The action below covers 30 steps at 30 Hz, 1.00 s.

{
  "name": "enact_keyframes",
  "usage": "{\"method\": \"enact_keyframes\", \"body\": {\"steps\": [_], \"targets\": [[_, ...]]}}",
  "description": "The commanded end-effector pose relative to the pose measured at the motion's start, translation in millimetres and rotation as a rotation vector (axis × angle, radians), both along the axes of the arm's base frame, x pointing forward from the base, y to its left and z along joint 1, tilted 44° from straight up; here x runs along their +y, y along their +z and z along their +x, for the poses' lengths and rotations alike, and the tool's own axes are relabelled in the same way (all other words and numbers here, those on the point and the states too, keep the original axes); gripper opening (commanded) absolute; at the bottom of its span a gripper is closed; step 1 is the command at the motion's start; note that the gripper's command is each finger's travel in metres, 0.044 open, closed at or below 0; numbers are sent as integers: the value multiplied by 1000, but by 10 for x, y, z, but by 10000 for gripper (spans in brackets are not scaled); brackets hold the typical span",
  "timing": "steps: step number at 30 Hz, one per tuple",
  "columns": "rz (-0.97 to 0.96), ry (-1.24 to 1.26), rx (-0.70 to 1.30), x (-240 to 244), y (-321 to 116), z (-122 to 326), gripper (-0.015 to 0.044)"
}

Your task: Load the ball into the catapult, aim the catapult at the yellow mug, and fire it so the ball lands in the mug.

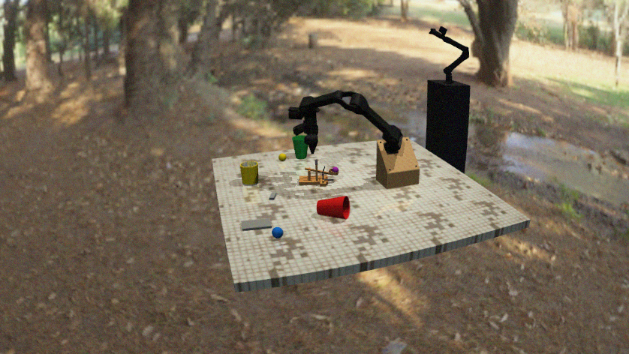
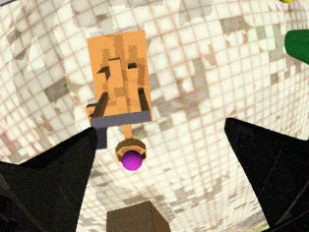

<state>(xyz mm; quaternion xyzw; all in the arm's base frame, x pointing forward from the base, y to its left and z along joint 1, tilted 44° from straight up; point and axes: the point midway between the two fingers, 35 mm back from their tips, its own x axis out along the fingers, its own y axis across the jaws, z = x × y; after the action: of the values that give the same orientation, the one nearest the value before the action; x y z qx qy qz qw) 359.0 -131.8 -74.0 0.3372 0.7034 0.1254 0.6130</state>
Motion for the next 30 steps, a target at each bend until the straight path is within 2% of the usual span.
{"method": "enact_keyframes", "body": {"steps": [1, 12, 21, 30], "targets": [[-52, -81, -86, -195, -39, 331, 440], [-156, -295, -375, -746, 36, 1320, 440], [-167, -452, -629, -1126, 425, 2004, 440], [-161, -475, -669, -1176, 515, 2094, 440]]}}
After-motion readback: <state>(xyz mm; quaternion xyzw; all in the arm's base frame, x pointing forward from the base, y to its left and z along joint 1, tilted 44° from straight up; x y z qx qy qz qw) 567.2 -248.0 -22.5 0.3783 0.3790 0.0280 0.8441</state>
